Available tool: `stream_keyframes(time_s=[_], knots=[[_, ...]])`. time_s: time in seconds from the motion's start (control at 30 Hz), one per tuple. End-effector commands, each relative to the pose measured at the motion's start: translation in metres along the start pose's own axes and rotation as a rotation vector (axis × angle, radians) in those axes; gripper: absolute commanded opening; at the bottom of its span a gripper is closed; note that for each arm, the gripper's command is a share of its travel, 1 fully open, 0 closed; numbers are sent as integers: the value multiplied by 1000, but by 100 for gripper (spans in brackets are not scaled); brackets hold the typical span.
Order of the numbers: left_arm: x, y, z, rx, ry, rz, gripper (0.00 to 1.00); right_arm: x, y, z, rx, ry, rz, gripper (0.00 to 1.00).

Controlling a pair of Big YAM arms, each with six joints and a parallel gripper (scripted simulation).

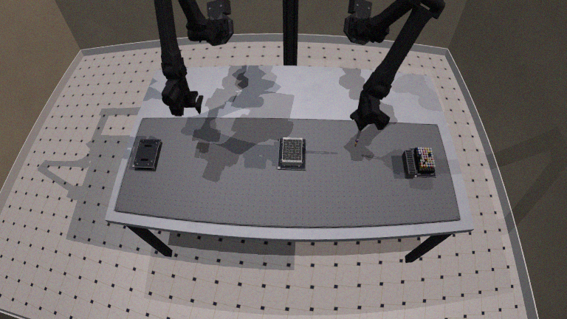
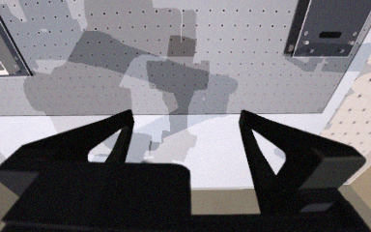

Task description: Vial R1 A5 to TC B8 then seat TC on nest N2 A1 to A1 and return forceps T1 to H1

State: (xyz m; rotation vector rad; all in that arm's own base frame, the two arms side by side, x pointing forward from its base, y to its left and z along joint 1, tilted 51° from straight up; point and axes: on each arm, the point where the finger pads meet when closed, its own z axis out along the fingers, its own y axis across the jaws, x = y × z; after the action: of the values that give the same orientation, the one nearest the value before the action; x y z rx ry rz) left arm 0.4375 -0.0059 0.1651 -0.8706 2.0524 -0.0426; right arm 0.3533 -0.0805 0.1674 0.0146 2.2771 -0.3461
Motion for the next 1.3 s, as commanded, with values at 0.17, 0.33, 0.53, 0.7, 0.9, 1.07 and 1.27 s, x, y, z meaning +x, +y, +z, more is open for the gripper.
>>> stream_keyframes(time_s=[0.17,0.33,0.53,0.7,0.9,1.07,1.27], knots=[[13,-11,1,6,3,-14,9,-8,-1,-3,1,-17,-13,100],[17,-16,1,7,1,-15,9,-8,-1,-3,1,-17,-13,100],[20,-27,-1,17,-6,-21,9,-8,-1,-3,1,-17,-13,100],[26,-34,-1,19,-8,-22,9,-8,-1,-3,1,-17,-13,100],[31,-38,-2,21,-10,-23,9,-8,-1,-3,1,-17,-13,100],[40,-41,-2,16,-4,-19,9,-8,-1,-3,1,-17,-13,100],[46,-50,-3,20,-8,-22,9,-8,-1,-3,1,-17,-13,100]])
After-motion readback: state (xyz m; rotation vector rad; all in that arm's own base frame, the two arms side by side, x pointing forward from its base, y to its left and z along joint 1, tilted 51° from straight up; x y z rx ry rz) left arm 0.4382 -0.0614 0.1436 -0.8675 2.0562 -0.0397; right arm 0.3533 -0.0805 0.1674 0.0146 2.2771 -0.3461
